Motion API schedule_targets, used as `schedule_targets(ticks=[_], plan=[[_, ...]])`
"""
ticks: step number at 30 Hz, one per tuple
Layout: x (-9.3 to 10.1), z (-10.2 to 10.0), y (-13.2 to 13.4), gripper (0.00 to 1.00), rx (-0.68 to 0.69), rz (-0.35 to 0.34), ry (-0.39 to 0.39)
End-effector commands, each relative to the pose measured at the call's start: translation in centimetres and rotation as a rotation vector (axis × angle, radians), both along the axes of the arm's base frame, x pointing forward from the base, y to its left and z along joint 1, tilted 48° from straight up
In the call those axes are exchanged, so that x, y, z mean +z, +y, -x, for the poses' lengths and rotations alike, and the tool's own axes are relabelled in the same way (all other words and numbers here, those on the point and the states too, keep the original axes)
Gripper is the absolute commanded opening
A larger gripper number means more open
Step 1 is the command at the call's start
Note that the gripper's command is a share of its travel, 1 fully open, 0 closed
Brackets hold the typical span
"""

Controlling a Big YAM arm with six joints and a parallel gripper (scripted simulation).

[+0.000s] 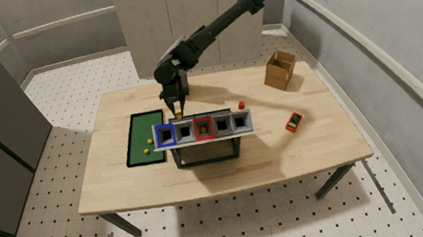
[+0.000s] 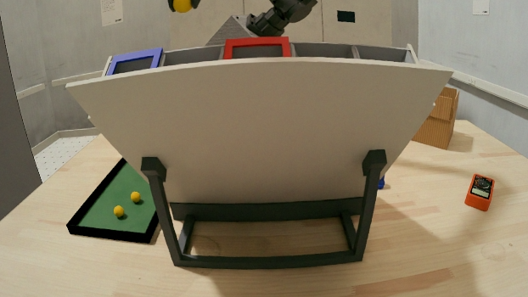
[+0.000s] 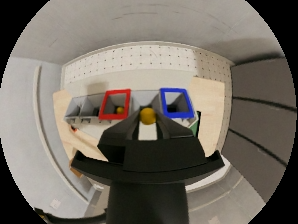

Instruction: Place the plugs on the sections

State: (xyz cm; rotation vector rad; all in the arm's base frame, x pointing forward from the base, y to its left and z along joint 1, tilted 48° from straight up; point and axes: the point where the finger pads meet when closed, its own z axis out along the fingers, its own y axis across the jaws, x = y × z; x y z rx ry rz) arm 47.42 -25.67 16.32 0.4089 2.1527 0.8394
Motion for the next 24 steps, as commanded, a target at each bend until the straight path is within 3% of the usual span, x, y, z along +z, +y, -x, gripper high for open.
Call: schedule_targets(ticks=[1, 24], plan=[[1.66, -1.30, -0.70, 0.00, -0.002, 0.021, -0.024], [1.68, -1.30, -0.70, 0.00, -0.008, 0.012, -0.012]])
